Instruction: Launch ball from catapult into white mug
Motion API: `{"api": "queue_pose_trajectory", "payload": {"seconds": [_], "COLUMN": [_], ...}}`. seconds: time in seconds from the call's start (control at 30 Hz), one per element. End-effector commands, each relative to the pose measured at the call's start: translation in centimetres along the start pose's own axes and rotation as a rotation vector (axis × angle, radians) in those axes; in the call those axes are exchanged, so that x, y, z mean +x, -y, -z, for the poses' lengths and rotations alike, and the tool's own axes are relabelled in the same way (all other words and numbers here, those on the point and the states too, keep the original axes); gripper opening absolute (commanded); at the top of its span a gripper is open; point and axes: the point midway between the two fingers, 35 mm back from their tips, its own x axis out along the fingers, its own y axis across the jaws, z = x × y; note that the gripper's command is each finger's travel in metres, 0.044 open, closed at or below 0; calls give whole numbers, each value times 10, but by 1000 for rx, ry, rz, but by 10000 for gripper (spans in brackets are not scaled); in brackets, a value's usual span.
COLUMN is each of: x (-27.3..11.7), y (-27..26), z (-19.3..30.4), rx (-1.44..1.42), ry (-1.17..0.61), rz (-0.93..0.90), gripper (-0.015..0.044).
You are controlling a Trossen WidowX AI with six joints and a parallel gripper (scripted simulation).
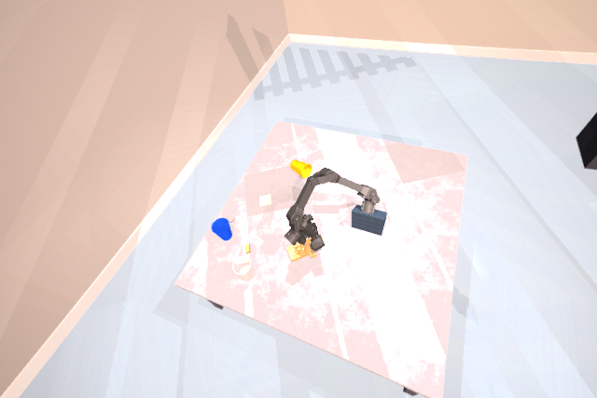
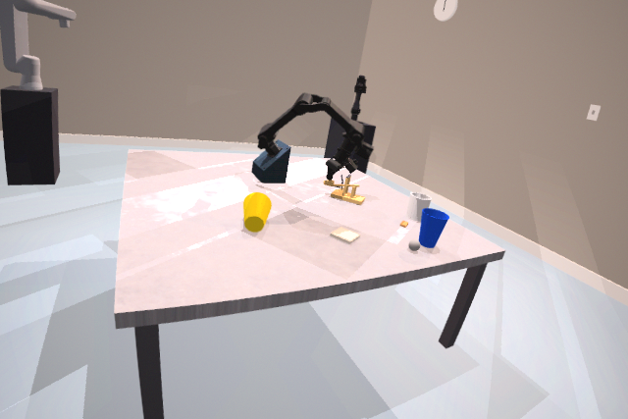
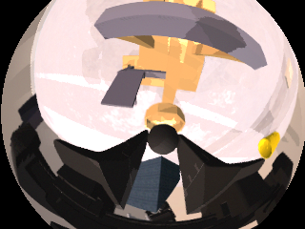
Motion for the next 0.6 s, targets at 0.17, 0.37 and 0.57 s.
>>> {"api": "queue_pose_trajectory", "payload": {"seconds": [0.17, 0.37, 0.57], "x": [0, -45, -104], "y": [0, 0, -1], "z": [0, 13, 42], "rx": [0, -10, -28], "ry": [0, 32, 74], "rz": [0, -6, -15], "gripper": [184, 341, 440]}}
